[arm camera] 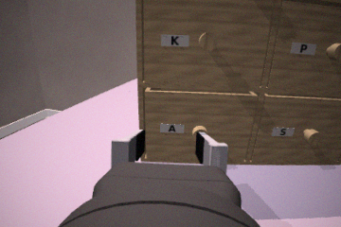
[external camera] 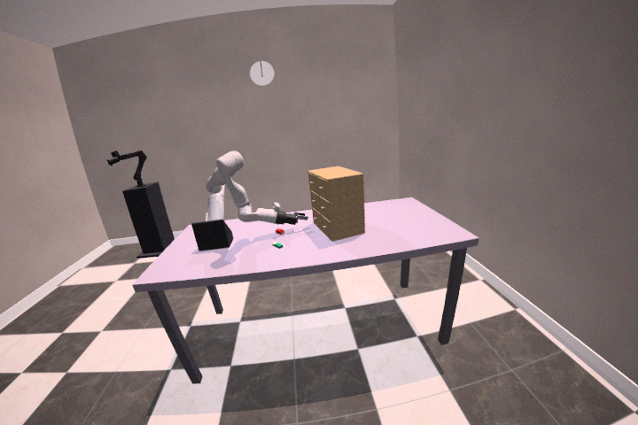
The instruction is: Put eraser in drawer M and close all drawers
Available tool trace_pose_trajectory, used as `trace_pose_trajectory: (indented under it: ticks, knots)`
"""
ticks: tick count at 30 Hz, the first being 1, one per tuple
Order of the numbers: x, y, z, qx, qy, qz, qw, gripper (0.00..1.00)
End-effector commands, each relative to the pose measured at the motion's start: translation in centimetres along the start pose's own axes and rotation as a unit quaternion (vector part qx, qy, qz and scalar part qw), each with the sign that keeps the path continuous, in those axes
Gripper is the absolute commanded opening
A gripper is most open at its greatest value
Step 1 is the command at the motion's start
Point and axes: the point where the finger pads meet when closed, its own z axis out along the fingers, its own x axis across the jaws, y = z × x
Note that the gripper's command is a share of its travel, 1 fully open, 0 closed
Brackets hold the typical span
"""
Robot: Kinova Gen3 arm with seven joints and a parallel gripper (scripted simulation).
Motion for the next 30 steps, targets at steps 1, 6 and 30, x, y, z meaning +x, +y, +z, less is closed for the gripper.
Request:
trace_pose_trajectory:
  ticks: [1, 6, 30]
  knots:
    - [0.1, -2.2, -0.7, 0.002, 0.001, -0.001, 1.0, 1.0]
    - [0.0, -3.6, -1.2, 0.002, 0.0, -0.002, 1.0, 1.0]
    - [0.0, -5.9, -2.1, 0.002, 0.0, -0.002, 1.0, 1.0]
